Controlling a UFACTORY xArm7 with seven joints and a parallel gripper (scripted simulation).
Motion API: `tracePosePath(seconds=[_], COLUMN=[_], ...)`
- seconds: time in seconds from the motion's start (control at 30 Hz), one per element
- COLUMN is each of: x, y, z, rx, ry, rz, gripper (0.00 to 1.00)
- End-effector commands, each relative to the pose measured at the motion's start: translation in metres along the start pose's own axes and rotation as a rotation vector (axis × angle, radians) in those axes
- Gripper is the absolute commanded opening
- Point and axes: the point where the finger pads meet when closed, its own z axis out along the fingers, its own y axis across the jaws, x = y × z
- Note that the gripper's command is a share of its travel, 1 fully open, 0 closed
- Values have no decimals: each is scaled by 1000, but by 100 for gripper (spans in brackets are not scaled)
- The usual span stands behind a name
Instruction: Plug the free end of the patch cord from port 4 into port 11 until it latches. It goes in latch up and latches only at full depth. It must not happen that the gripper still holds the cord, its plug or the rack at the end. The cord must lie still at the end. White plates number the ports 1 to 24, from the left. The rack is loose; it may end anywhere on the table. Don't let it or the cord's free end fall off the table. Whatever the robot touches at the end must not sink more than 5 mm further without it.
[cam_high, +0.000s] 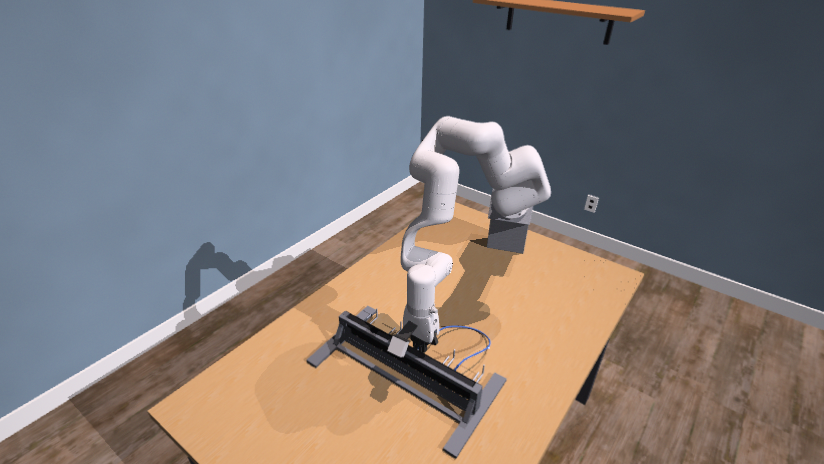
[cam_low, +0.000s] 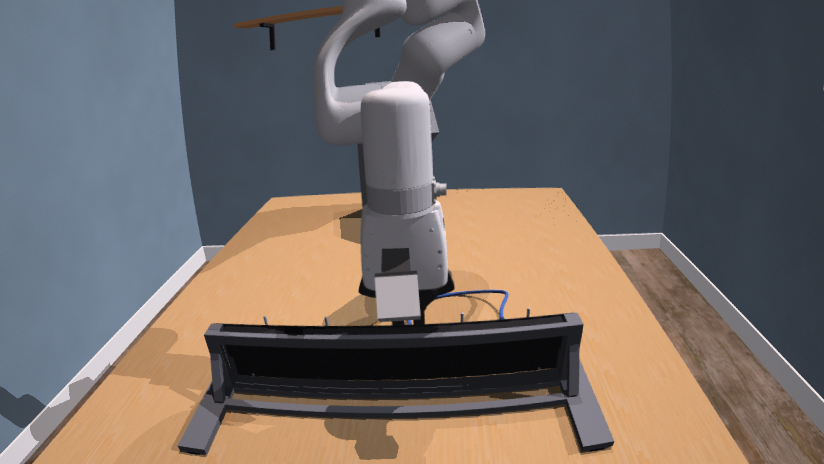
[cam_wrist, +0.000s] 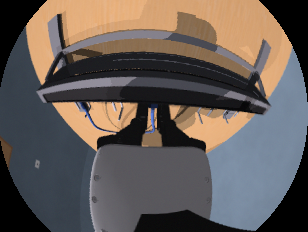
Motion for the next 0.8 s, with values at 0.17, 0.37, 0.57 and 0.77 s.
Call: tracePosePath(seconds=[0.17, 0.37, 0.57, 0.77], x=[3, 4, 5, 6], y=[0, 0, 0, 0], z=[-2, -2, -2, -2], rx=[0, 0, 0, 0], ry=[8, 7, -3, -7], rz=[1, 1, 1, 1], gripper=[0, 0, 0, 0])
